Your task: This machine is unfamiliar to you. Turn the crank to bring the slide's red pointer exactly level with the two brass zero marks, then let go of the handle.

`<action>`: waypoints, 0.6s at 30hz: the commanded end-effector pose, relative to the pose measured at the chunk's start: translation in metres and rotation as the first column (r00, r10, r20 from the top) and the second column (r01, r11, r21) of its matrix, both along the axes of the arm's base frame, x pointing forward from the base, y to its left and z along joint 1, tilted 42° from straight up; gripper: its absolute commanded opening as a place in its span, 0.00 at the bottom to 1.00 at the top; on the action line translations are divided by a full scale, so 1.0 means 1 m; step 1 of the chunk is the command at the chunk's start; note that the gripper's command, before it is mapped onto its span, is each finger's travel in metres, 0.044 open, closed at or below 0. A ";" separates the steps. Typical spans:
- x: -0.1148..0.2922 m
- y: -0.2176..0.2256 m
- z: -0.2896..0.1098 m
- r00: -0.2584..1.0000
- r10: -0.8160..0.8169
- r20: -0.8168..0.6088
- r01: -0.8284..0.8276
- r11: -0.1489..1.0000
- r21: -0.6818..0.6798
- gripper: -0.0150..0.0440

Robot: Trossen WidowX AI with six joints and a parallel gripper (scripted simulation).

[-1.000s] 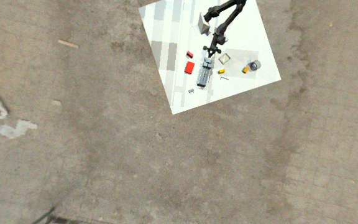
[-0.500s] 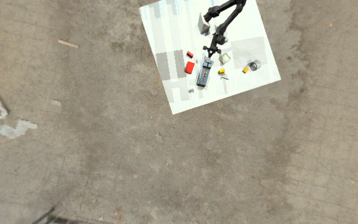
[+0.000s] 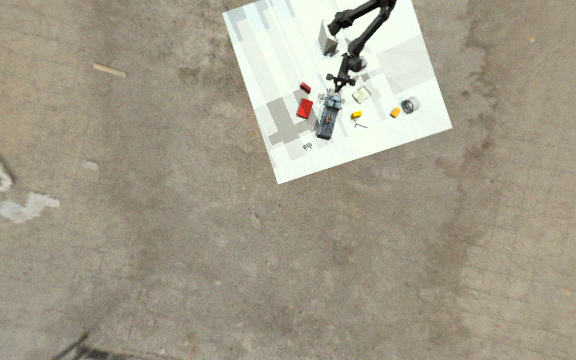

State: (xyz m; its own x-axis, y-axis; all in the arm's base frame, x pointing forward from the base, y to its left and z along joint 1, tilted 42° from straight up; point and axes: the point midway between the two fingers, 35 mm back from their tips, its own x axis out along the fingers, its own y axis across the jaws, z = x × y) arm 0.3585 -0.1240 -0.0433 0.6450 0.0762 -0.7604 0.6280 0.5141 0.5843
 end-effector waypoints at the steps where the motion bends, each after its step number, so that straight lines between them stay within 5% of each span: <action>1: -0.005 -0.003 -0.007 1.000 -0.013 -0.021 0.013 1.000 -0.004 0.25; 18: -0.006 -0.003 -0.009 1.000 -0.013 -0.021 0.013 1.000 -0.004 0.25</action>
State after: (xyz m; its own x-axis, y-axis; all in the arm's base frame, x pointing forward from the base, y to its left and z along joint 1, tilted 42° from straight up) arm 0.3574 -0.1246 -0.0452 0.6453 0.0749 -0.7603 0.6287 0.5134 0.5841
